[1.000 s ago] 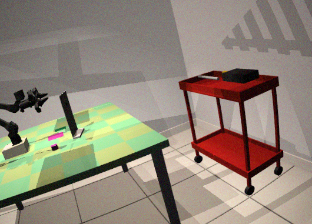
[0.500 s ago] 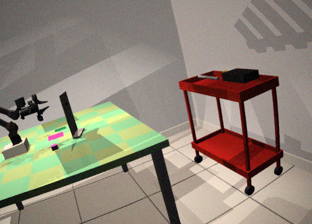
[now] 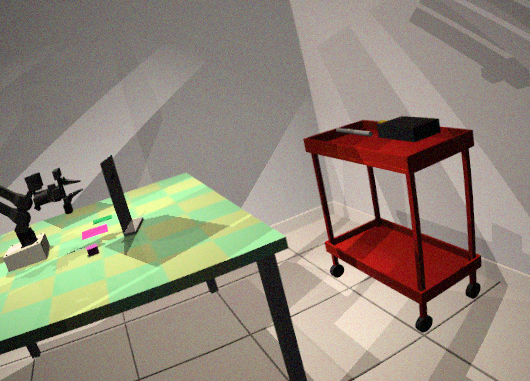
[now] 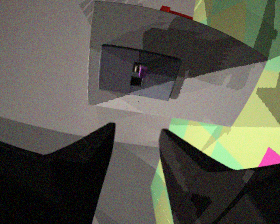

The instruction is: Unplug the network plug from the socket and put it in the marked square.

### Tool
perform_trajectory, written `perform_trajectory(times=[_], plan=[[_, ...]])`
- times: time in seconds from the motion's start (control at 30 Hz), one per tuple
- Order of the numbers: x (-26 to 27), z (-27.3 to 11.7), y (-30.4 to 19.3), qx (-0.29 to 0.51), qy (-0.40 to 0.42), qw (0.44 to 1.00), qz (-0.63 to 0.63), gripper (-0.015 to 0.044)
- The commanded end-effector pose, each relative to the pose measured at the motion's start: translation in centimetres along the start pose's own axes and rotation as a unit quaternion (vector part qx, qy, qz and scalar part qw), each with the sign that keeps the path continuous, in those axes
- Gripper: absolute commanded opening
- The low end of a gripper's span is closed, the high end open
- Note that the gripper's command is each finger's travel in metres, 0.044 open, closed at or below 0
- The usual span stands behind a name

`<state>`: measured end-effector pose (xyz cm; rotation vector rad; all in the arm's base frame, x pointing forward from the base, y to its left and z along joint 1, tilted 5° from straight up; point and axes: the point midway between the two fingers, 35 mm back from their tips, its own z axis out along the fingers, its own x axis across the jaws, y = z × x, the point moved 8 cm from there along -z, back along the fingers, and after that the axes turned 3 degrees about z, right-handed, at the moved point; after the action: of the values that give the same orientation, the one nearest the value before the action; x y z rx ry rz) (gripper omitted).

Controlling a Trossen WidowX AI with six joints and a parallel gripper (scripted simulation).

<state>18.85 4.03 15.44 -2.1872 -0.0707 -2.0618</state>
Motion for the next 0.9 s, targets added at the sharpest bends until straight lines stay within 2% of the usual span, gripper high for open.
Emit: perform_trajectory(times=[0.0, 0.87], plan=[[-0.2, 0.1, 0.1, -0.002, -0.003, 1.000, 0.008, 0.0156], [-0.2, 4.8, 1.3, -0.001, 0.003, 1.000, 0.015, 0.0156]])
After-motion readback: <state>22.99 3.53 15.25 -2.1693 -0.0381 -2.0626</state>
